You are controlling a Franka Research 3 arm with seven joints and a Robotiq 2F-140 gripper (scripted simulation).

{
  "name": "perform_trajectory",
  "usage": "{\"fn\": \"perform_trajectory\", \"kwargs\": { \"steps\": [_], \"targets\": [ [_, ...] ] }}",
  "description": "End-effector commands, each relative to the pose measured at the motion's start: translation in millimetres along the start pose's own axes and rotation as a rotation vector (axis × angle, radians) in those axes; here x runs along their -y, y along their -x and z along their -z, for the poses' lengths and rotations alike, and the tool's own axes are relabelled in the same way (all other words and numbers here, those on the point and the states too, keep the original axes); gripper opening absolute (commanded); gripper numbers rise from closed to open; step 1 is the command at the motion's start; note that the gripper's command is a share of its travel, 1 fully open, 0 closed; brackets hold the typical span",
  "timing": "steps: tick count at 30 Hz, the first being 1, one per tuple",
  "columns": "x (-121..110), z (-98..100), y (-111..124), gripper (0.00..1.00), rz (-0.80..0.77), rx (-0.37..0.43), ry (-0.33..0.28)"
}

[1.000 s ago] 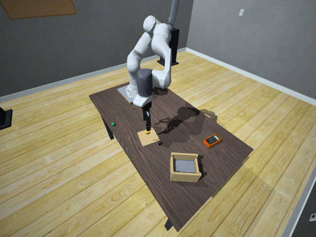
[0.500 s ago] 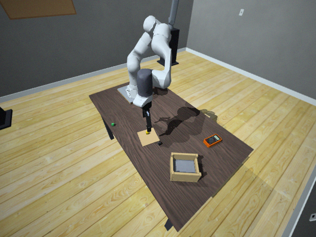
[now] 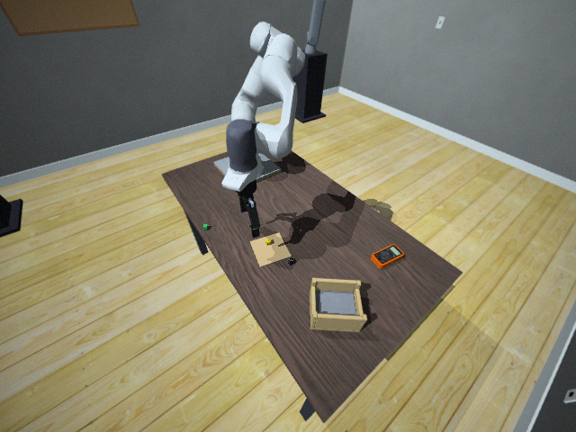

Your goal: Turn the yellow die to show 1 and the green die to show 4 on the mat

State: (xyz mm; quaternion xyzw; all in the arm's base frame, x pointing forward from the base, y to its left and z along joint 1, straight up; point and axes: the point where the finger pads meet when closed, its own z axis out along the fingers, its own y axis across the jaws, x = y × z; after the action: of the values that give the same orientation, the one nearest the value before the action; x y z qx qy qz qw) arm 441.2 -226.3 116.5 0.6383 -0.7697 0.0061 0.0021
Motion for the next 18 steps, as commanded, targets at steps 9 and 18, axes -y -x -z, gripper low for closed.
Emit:
{"fn": "perform_trajectory", "kwargs": {
  "steps": [9,18],
  "targets": [
    [-25,4.8,-47,1.0,0.286,-0.021,-0.017],
    [-44,4.5,-72,1.0,0.401,-0.025,-0.015]
  ]
}}
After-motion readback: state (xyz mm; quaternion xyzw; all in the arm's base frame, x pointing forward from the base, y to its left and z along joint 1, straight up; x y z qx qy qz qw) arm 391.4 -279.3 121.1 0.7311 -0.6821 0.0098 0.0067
